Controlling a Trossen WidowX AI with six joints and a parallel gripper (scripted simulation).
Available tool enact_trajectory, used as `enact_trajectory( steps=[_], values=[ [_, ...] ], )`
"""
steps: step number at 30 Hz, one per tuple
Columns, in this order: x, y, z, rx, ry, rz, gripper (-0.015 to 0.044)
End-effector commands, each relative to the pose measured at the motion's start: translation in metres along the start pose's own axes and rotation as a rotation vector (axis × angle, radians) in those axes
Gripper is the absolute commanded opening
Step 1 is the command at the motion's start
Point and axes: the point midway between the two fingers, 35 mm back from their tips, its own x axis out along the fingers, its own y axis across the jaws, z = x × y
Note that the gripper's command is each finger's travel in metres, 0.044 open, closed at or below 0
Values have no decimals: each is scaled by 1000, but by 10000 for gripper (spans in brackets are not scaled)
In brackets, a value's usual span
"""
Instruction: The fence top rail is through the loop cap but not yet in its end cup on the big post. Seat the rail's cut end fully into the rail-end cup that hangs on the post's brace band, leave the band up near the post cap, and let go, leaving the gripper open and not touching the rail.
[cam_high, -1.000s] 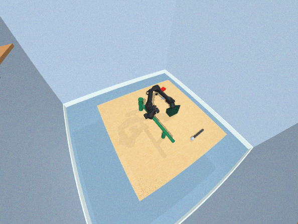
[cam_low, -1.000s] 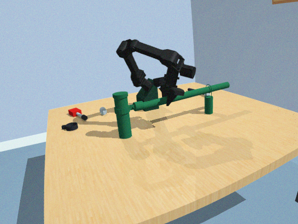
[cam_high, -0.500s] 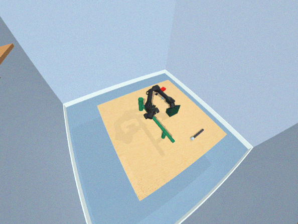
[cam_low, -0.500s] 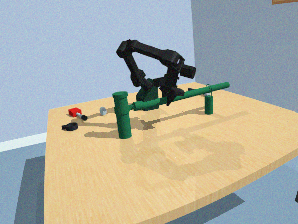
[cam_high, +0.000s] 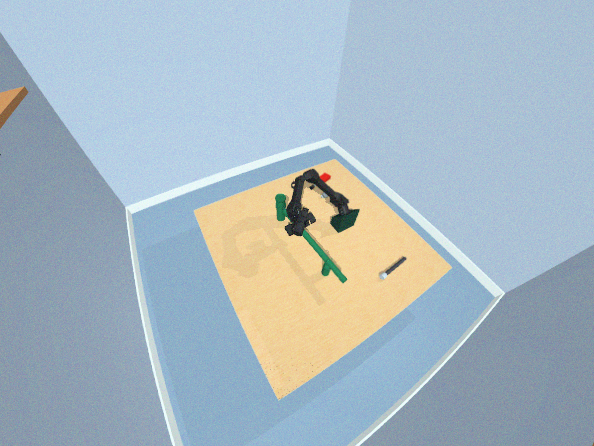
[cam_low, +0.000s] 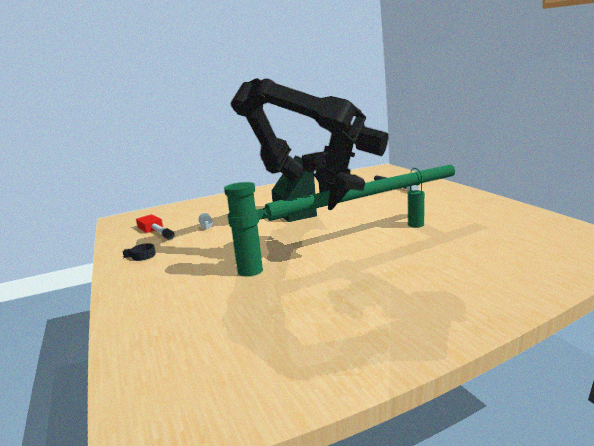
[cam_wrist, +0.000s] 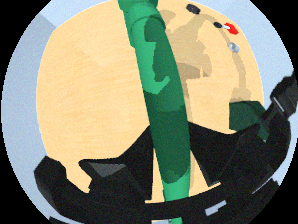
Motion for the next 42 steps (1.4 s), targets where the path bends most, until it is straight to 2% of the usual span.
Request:
enact_trajectory(
  steps=[1,29,38,42],
  values=[
    [-5,6,11,26,-2,30,0],
    [4,0,29,25,-4,29,0],
    [7,0,21,14,1,10,0],
    [7,0,21,14,1,10,105]
  ],
)
